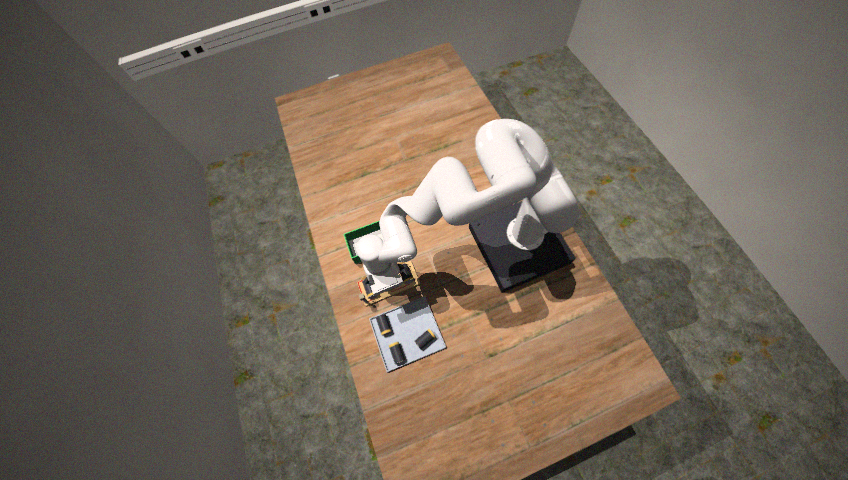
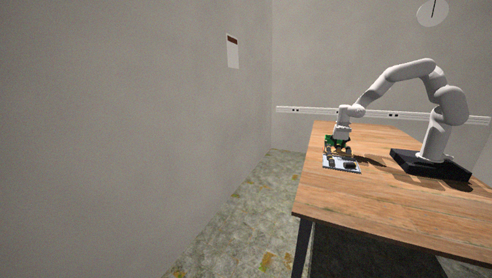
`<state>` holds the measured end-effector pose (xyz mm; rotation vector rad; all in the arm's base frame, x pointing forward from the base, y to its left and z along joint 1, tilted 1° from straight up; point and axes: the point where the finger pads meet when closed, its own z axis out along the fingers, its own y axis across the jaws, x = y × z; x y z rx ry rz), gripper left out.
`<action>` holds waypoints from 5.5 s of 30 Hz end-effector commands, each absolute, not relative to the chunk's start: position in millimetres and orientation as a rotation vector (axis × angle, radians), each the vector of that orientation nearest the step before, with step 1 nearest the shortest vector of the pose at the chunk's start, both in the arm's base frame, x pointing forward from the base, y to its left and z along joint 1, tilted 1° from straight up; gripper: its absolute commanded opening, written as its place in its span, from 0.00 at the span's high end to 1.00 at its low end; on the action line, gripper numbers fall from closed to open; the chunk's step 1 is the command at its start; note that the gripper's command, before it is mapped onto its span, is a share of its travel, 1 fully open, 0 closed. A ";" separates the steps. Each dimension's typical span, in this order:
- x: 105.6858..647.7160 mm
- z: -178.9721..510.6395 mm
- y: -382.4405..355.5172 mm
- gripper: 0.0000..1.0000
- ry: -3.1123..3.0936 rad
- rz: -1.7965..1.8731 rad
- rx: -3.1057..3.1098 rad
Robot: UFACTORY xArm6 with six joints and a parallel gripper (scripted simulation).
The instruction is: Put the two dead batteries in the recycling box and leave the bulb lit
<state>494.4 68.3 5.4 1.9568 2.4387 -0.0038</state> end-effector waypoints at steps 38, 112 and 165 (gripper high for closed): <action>496.5 0.6 68.7 0.49 2.436 0.002 1.954; 494.4 114.9 69.7 0.49 2.436 0.002 1.954; 494.1 45.1 68.2 0.49 2.433 0.002 1.958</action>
